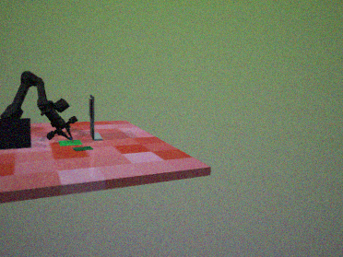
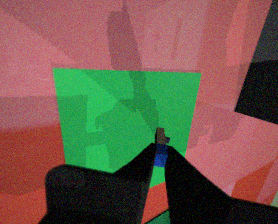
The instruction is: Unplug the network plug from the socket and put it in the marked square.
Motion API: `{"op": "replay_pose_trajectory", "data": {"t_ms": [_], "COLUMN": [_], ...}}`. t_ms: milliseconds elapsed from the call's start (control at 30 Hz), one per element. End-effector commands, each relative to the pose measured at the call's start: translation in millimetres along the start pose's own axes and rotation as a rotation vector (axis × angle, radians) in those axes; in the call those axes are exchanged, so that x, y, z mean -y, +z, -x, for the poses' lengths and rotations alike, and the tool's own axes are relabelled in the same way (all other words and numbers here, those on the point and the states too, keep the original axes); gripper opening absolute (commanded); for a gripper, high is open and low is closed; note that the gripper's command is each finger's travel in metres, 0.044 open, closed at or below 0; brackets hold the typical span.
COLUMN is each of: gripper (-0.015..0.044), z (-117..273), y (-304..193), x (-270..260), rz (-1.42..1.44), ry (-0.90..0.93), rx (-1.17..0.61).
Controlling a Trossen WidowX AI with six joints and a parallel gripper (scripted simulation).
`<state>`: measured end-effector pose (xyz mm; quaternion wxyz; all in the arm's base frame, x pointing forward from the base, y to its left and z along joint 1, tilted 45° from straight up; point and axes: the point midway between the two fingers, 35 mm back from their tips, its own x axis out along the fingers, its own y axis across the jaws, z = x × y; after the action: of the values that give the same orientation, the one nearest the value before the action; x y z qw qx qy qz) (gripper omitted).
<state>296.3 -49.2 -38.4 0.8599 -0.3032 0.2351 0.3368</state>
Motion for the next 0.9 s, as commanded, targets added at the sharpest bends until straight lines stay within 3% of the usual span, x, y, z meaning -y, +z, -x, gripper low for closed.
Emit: {"op": "replay_pose_trajectory", "data": {"t_ms": [0, 233, 433, 867], "gripper": [0.0, 0.0, 0.0156, 0.0156], "z": [-2, -1, -1, 8], "y": [0, 0, 0, -1], "x": [-2, 0, 0, 0], "rz": [-0.005, 0.0, 0.0, -0.001], "ry": [0.002, 0.0, 0.0, 0.002], "rx": [-0.004, 0.0, 0.0, -0.003]}}
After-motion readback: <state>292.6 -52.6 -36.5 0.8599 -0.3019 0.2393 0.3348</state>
